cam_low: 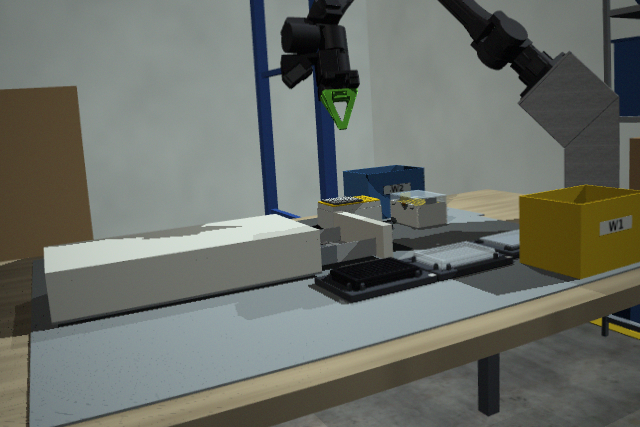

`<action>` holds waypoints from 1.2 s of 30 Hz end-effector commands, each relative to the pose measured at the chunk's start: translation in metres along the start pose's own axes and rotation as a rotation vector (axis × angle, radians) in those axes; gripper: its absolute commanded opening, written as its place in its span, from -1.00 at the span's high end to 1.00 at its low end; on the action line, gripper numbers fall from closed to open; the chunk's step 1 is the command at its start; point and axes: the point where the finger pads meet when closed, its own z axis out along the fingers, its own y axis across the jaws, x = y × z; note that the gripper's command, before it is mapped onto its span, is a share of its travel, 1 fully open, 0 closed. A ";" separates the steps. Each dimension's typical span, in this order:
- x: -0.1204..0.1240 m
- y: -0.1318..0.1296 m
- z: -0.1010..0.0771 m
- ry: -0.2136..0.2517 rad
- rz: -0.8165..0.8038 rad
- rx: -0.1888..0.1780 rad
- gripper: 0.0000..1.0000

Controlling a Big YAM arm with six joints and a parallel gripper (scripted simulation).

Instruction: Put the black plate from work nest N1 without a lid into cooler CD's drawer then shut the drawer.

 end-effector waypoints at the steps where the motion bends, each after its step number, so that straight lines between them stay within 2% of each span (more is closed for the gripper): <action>1: -0.018 0.007 -0.035 -0.064 -0.038 -0.009 1.00; 3: 0.002 0.004 -0.028 -0.031 -0.090 0.046 1.00; 6: 0.012 0.002 -0.027 -0.051 -0.084 0.044 1.00; 10: 0.031 -0.003 -0.025 -0.048 -0.082 0.045 1.00; 13: 0.051 -0.009 -0.025 -0.010 -0.163 0.122 1.00; 14: 0.056 -0.010 -0.025 -0.009 -0.169 0.128 1.00; 15: 0.056 -0.009 -0.024 -0.029 -0.158 0.122 1.00; 18: 0.061 -0.010 -0.024 -0.028 -0.157 0.119 1.00; 19: 0.071 -0.015 -0.024 -0.003 -0.193 0.152 1.00; 21: 0.080 -0.018 -0.024 0.006 -0.240 0.198 1.00; 24: 0.090 -0.021 -0.024 -0.012 -0.235 0.199 1.00; 27: 0.104 -0.028 -0.023 -0.009 -0.232 0.200 1.00; 30: 0.120 -0.033 -0.025 0.020 -0.320 0.274 1.00; 31: 0.124 -0.035 -0.025 0.022 -0.329 0.283 1.00; 36: 0.130 -0.042 -0.023 0.009 -0.306 0.281 1.00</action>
